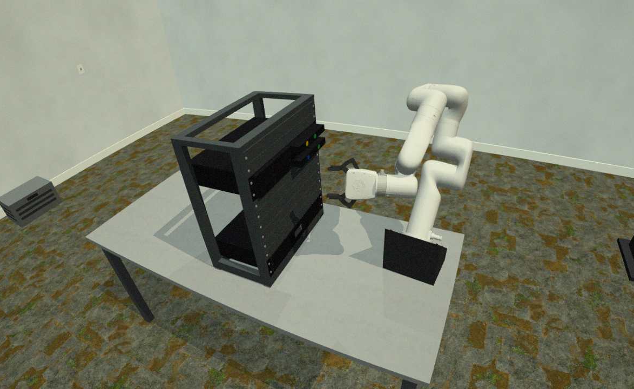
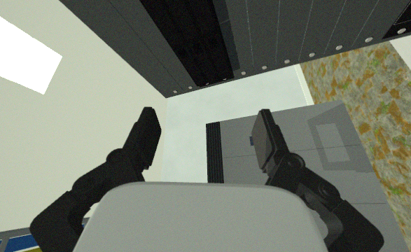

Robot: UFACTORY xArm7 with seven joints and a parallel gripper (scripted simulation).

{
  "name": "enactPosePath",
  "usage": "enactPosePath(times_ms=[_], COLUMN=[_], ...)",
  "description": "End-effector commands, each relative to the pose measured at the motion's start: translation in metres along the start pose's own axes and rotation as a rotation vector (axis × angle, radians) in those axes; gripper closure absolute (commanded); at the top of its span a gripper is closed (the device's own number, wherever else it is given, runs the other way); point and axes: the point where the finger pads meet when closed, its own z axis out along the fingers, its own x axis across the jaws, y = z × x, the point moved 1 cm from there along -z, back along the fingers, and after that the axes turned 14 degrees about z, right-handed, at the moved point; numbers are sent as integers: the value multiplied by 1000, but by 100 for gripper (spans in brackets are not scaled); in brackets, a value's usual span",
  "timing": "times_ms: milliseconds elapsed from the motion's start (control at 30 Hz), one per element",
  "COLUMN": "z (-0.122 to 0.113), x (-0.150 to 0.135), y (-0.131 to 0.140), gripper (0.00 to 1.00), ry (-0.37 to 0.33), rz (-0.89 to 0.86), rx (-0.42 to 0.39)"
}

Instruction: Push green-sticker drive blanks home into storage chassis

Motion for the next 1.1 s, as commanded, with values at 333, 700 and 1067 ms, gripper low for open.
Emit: enactPosePath(times_ms=[333,700,1067], z=[-46,-74,-93], x=[-62,-92,-109], y=[-45,-73,-90], gripper=[0,0,0], ry=[-31,-51,-62], rz=[-202,-289,-334], rx=[144,231,287])
